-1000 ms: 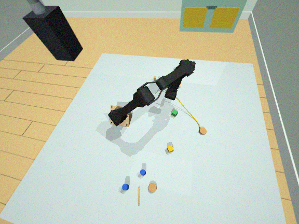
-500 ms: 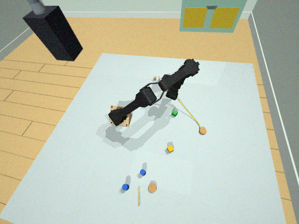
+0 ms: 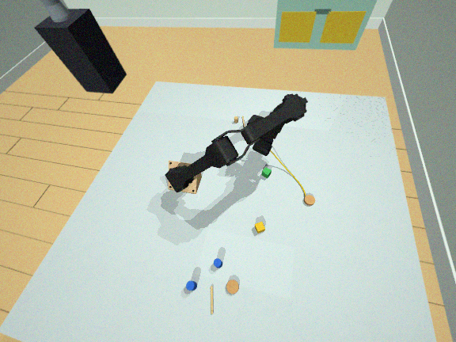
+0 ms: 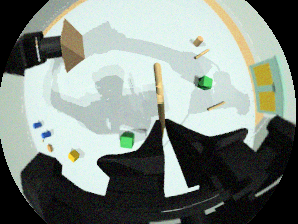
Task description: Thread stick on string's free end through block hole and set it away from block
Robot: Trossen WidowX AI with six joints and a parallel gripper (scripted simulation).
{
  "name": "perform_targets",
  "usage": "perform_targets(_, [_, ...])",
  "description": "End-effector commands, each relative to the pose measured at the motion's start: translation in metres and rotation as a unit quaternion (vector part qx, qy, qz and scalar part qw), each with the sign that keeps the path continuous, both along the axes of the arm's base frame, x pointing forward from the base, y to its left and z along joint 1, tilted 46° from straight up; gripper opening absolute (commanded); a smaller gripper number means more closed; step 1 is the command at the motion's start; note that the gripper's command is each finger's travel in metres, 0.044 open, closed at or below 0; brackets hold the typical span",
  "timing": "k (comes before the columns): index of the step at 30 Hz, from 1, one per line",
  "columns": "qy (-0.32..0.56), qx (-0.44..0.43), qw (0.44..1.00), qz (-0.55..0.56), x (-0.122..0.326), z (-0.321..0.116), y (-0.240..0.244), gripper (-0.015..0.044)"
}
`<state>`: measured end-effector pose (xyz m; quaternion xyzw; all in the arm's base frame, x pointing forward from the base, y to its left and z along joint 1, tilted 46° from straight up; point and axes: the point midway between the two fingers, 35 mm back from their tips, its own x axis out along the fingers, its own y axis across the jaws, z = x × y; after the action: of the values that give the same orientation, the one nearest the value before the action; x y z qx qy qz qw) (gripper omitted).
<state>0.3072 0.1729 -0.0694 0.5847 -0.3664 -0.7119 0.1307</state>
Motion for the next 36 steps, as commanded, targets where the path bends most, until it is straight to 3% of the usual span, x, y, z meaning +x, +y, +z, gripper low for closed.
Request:
perform_targets(1, [-0.015,0.0,1.0,-0.01,0.003,0.007,-0.003,0.0])
perform_targets(36, [-0.103,0.005,0.991,-0.09,0.018,0.045,-0.029,0.0])
